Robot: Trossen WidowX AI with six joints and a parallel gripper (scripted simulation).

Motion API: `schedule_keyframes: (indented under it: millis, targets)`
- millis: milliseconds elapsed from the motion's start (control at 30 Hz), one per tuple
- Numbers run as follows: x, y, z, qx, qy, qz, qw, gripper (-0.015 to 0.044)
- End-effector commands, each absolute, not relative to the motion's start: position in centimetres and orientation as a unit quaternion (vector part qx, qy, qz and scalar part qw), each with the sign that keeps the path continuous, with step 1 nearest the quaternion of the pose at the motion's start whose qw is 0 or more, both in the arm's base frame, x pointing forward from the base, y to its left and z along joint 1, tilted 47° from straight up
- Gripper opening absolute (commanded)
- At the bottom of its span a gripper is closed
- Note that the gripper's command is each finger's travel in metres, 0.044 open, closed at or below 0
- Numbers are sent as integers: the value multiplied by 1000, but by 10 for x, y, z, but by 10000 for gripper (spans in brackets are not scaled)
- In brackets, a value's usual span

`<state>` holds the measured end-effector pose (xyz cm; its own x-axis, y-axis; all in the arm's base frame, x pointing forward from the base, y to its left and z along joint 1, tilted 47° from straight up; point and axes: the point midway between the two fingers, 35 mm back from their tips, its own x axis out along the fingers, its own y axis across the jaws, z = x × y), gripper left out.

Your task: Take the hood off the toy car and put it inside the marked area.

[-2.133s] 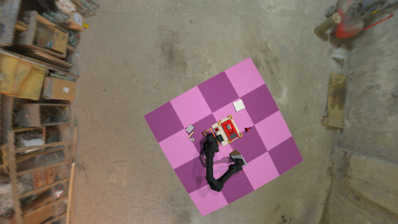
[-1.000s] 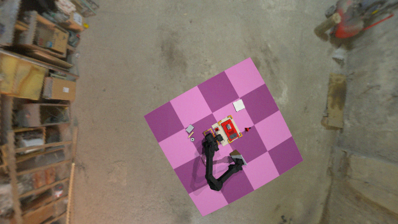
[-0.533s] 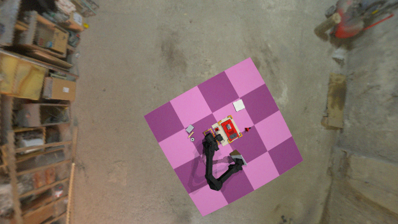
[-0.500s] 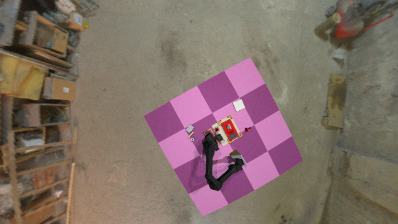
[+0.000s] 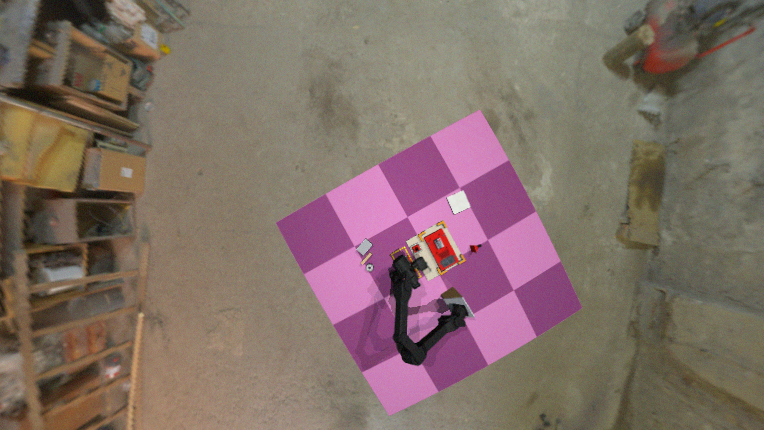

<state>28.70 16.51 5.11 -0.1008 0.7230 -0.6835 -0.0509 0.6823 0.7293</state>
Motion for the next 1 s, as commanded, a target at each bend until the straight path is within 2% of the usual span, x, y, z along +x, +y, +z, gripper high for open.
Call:
schedule_keyframes:
  millis: [0, 233, 767, 800, 967]
  targets:
    - [286, 167, 50, 252, 674, 311, 621, 0]
    - [286, 170, 48, 252, 674, 311, 621, 0]
    - [287, 168, 49, 250, 674, 311, 622, 420]
    - [287, 166, 50, 249, 674, 311, 622, 440]
    - [293, 136, 76, 249, 674, 310, 622, 440]
